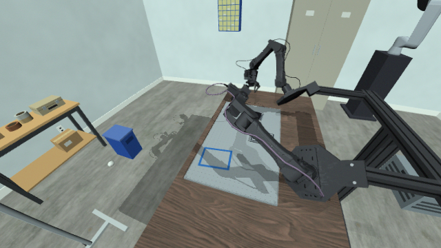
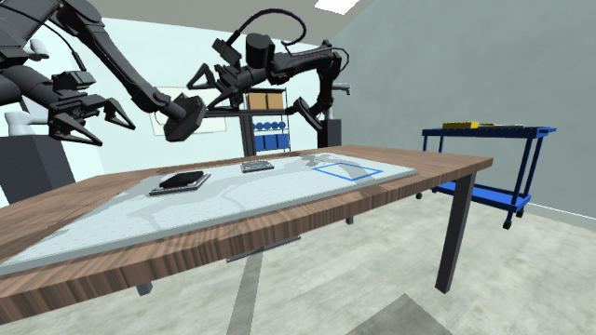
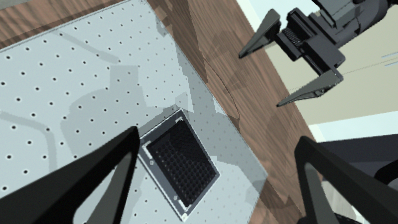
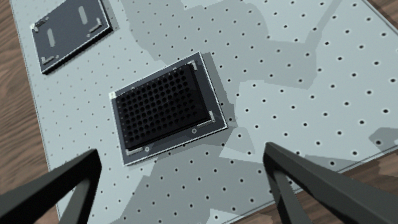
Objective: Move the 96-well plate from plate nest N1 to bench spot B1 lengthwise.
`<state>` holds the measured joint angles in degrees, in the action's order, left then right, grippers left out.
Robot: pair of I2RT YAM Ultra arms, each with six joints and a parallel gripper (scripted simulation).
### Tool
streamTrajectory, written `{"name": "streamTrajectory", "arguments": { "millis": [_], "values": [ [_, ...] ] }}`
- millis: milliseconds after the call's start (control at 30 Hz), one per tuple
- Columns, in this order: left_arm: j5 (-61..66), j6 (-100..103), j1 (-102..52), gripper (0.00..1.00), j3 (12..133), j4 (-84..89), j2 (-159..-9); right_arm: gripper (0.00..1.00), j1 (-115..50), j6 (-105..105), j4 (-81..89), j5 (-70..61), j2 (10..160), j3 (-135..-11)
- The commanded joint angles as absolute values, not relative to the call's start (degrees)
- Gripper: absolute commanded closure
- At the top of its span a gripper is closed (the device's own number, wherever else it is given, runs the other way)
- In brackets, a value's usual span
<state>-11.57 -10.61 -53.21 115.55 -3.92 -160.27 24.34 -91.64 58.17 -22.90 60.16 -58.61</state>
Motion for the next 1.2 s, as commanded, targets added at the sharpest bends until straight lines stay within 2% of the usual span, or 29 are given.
{"name": "streamTrajectory", "arguments": {
  "millis": [0, 567, 700, 833, 1033, 1100, 1167],
  "values": [
    [-10.76, -11.02, -54.63, 0.00, 115.87, -3.89, -159.84, 0.00, 24.12, -91.77, 58.35, -23.71, 59.63, -58.95],
    [-11.51, -10.61, -53.69, 0.00, 115.70, -4.05, -159.96, 0.00, 24.28, -91.65, 58.25, -22.97, 59.83, -58.78],
    [-12.57, -13.13, -54.34, 0.00, 113.98, -8.81, -159.45, 0.00, 23.81, -89.69, 53.69, -21.57, 58.68, -57.12],
    [-14.18, -18.30, -55.87, 0.00, 107.96, -18.19, -158.45, 0.00, 22.83, -86.03, 44.76, -18.93, 55.55, -51.31],
    [-17.16, -28.39, -60.32, 0.00, 89.74, -35.60, -156.17, 0.00, 18.49, -79.56, 29.35, -12.86, 46.63, -34.42],
    [-17.16, -28.39, -60.32, 0.00, 89.74, -35.60, -156.17, 0.00, 18.49, -79.56, 29.35, -12.86, 46.63, -34.42],
    [-17.57, -31.82, -61.98, 0.00, 81.50, -43.29, -155.43, 0.00, 16.04, -77.00, 24.46, -9.69, 43.23, -28.80]
  ]
}}
